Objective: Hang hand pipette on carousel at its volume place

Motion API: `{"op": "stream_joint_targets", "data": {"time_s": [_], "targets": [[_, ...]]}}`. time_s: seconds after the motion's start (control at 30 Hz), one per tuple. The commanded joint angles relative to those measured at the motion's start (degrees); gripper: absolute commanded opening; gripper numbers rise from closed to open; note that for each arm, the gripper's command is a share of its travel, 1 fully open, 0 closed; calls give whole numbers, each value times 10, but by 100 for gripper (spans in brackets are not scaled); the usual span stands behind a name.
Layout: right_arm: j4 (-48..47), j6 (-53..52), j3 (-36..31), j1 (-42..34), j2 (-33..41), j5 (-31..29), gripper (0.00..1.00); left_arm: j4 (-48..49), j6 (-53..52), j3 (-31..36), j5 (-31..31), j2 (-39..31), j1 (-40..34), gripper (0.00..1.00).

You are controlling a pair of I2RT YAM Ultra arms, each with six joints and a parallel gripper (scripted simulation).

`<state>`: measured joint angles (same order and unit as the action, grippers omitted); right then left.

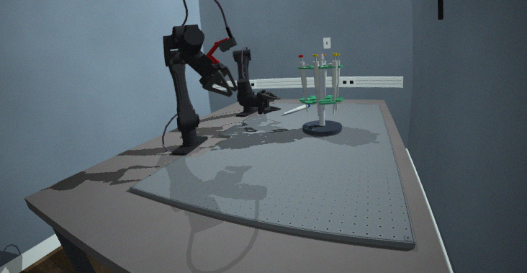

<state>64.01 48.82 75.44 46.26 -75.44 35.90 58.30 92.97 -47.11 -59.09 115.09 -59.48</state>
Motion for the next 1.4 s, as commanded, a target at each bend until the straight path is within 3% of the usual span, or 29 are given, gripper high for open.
{"op": "stream_joint_targets", "data": {"time_s": [0.0, 0.3, 0.73, 1.37], "targets": [[-8, 3, 14, 5, 0, 12, 100, 73, -8, -33, -40, 20, -1, 49], [-8, 3, 14, 5, 0, 12, 100, 99, -27, -26, -35, 23, 0, 49], [-8, 3, 14, 5, 0, 12, 100, 80, -34, -73, 9, 53, 45, 49], [-8, 3, 14, 5, 0, 12, 100, 85, -30, -65, 6, 45, 41, 49]]}}
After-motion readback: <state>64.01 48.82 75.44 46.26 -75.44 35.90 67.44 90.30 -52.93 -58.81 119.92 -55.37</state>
